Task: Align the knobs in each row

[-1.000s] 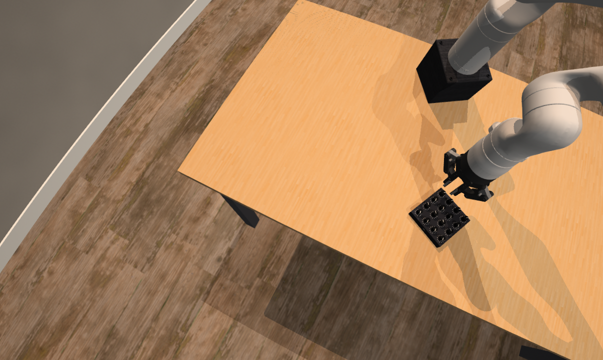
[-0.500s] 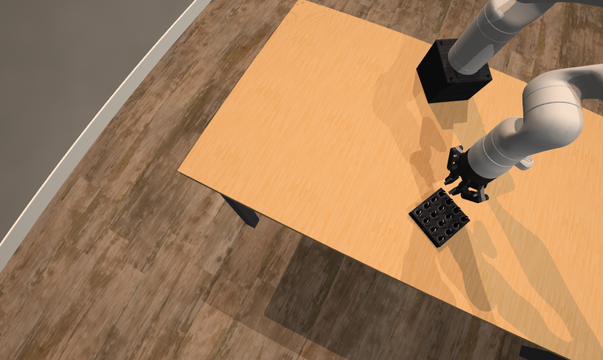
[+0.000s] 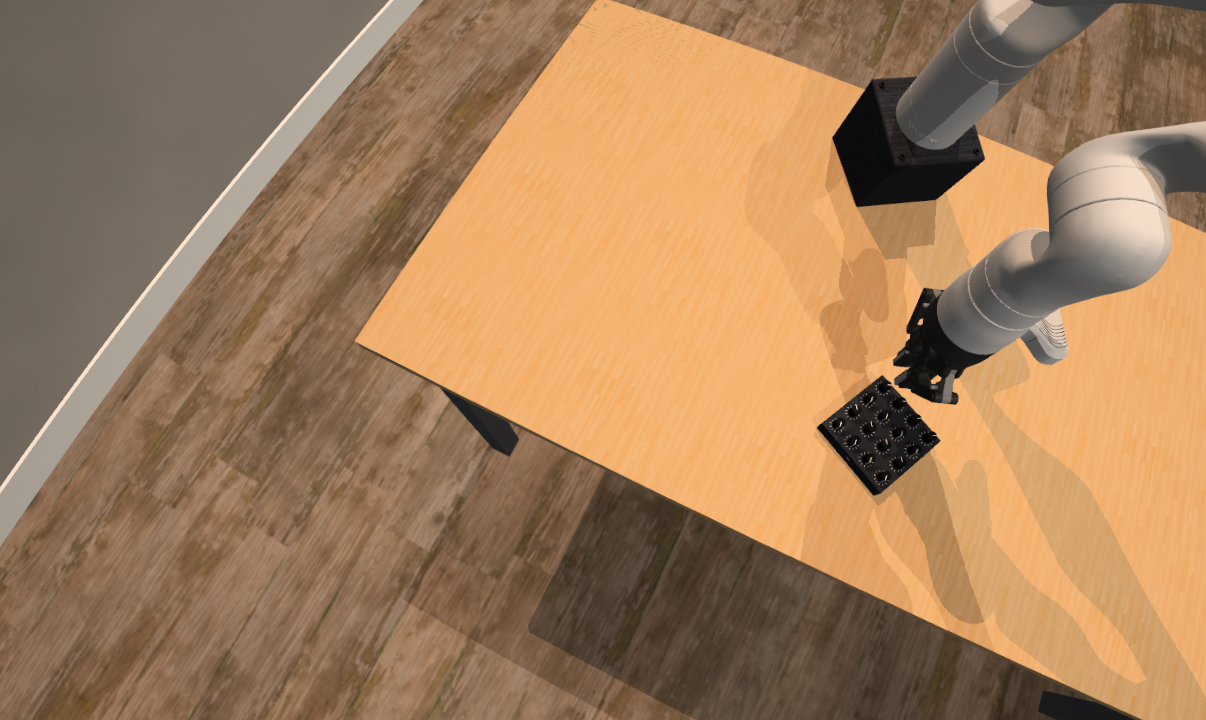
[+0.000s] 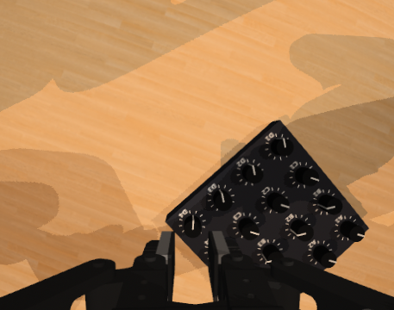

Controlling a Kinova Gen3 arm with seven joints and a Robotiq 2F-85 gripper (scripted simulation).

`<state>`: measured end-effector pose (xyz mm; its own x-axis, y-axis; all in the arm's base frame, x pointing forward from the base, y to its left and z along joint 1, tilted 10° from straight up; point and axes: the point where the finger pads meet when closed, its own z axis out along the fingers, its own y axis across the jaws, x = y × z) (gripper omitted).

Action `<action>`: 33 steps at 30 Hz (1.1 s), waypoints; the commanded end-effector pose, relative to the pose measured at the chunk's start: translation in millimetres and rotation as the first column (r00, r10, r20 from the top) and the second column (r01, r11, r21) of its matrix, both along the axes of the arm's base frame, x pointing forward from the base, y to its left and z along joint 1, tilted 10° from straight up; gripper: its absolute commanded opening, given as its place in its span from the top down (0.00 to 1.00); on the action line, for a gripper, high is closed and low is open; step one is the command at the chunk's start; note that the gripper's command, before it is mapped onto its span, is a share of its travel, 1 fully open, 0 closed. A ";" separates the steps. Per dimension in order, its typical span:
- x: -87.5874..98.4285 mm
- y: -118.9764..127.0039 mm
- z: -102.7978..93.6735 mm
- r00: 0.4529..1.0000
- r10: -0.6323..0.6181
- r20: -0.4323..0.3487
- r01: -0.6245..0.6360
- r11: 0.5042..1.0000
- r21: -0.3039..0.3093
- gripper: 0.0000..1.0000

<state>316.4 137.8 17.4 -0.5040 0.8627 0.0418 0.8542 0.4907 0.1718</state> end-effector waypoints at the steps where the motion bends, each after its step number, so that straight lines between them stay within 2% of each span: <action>1: 0.3 0.6 1.8 0.998 -0.065 -0.011 0.065 0.998 0.007 0.81; 4: 0.2 0.5 2.2 0.995 -0.099 -0.015 0.099 0.995 0.011 0.81; 10: -0.1 0.0 4.2 0.954 -0.296 -0.045 0.298 0.954 0.031 0.81; 19: -0.6 -0.8 7.1 0.836 -0.542 -0.089 0.547 0.836 0.049 0.81; 21: -0.6 -0.8 7.1 0.836 -0.542 -0.089 0.547 0.836 0.049 0.81; 33: -0.9 -1.5 9.8 0.665 -0.734 -0.134 0.745 0.665 0.054 0.81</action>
